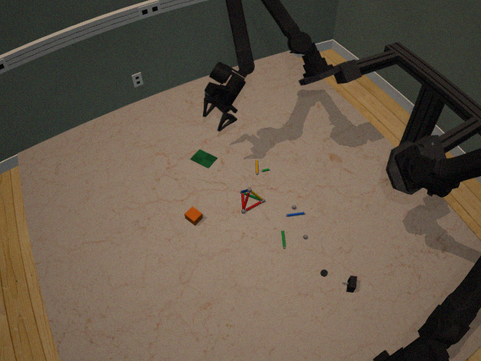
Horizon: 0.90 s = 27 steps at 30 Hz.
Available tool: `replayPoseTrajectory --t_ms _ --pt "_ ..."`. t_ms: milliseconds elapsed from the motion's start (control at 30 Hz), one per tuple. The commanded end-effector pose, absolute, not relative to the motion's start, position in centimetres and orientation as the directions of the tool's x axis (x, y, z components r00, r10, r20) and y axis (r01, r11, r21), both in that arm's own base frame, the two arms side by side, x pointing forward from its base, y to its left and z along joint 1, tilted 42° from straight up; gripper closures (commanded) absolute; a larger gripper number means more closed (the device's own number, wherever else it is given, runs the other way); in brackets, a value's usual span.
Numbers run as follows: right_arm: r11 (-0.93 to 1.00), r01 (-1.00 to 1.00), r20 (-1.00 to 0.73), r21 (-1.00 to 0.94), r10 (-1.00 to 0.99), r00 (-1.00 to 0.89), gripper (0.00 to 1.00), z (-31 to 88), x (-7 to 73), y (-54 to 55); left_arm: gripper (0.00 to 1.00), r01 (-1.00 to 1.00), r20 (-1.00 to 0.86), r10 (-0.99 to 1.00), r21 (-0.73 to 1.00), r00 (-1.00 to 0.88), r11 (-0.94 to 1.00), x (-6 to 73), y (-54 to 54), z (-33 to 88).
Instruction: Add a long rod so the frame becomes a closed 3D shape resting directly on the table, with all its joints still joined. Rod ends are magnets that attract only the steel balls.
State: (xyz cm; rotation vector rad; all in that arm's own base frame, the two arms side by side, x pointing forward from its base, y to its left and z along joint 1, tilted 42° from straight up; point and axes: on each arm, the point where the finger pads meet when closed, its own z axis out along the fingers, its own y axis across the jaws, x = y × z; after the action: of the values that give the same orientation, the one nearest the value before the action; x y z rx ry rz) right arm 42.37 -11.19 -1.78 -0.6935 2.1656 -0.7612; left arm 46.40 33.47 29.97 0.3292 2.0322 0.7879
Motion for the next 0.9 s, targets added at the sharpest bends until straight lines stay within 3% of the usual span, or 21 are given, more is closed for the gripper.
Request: replayPoseTrajectory --t_ms 0,533,867 --pt "0.676 -0.250 -0.427 -0.693 -0.665 -0.612 0.00 1.2 42.2 -13.8 0.86 -0.075 -0.661 0.512 0.649 -0.549 0.757 46.5 33.4 30.7" --pt "0.765 0.028 -0.631 -0.644 -0.510 -0.584 0.00 24.2 45.0 -29.9 0.86 -0.075 -0.661 0.512 0.649 -0.549 0.757 46.5 33.4 30.7" --pt "0.774 0.078 -0.665 -0.628 -0.482 -0.571 0.00 29.2 46.0 -34.0 0.86 -0.075 -0.661 0.512 0.649 -0.549 0.757 46.5 33.4 30.7"
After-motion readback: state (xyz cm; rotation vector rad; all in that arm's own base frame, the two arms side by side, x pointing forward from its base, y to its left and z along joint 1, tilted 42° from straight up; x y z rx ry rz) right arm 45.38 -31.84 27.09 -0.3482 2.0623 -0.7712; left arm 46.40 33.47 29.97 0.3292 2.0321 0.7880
